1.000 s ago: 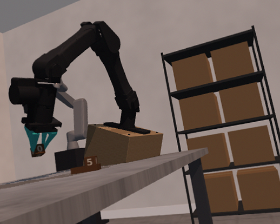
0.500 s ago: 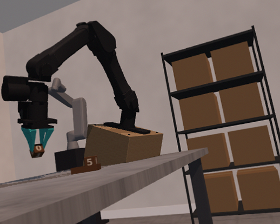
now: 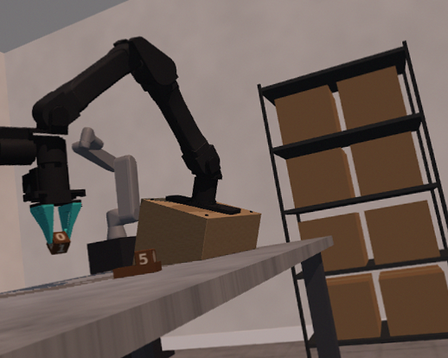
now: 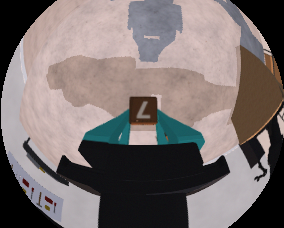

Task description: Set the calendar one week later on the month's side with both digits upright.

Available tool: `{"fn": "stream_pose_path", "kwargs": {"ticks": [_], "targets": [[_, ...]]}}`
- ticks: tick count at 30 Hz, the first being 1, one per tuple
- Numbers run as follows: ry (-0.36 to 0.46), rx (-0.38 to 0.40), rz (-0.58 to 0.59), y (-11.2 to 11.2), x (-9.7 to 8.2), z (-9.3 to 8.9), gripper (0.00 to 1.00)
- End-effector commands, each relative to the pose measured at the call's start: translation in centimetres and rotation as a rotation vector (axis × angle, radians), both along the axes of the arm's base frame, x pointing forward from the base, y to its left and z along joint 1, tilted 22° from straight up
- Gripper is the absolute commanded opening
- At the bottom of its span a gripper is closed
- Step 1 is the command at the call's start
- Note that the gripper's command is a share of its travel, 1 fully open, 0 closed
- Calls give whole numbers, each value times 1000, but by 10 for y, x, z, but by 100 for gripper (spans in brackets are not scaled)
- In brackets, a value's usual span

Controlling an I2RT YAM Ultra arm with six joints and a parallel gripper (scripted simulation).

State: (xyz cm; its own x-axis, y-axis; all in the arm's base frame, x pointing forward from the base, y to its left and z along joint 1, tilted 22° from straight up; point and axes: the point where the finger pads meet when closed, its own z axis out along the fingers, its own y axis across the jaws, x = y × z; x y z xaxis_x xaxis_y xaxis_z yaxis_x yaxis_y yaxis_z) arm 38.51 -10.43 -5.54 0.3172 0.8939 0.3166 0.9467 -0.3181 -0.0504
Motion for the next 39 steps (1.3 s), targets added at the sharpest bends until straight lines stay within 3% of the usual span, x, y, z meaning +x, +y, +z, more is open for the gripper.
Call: {"fn": "stream_pose_path", "kwargs": {"ticks": [1,7,15,23,32,39], "targets": [[-40,48,13,3,5,9,27],[-49,83,14,3,5,9,27],[-117,286,4,2,4,8,27],[-126,315,3,1,4,8,27],[-197,535,-6,0,3,6,27],[-204,554,-8,0,3,6,27]]}}
